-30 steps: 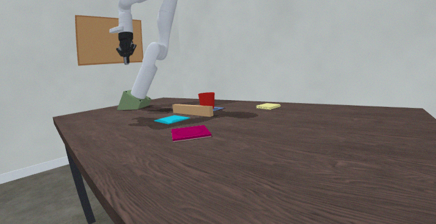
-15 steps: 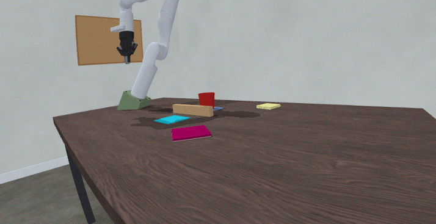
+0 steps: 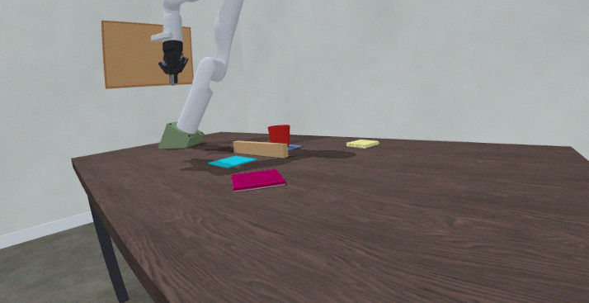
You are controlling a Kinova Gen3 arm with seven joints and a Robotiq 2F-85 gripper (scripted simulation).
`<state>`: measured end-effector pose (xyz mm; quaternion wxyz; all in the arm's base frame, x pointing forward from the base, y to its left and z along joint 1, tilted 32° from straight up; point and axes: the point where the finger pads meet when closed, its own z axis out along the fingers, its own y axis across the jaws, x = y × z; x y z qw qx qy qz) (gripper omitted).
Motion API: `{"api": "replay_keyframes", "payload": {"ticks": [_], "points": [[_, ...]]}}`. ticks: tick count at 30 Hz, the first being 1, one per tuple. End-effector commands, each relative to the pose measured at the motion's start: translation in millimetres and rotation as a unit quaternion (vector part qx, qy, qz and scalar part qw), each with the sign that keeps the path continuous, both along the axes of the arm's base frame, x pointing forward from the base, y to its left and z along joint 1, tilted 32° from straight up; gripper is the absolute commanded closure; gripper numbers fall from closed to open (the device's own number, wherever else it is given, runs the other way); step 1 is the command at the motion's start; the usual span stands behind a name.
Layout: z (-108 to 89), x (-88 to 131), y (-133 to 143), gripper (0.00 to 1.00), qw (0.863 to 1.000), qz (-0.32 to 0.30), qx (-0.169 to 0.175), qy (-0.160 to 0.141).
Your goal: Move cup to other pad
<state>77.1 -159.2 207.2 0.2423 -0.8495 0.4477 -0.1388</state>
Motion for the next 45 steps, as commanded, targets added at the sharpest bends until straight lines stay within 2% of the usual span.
{"api": "replay_keyframes", "payload": {"ticks": [1, 4, 5, 14, 15, 24, 25, 45], "points": [[2.3, 1, -1, 1.0, 1.0, 0.0, -0.003, -0.002], [2.3, 1, -1, 1.0, 1.0, 0.0, -0.003, -0.002], [6.8, 5, -1, 1.0, 1.0, 0.013, -0.012, -0.007], [6.5, 5, 0, 1.0, 1.0, 0.013, -0.011, -0.007], [11.1, 9, -1, 1.0, 0.999, 0.027, -0.021, -0.012], [10.7, 9, 1, 1.0, 0.999, 0.027, -0.02, -0.012], [15.3, 14, 0, 1.0, 0.999, 0.04, -0.03, -0.017], [19.2, 18, 3, 1.0, 0.998, 0.054, -0.038, -0.022]]}}
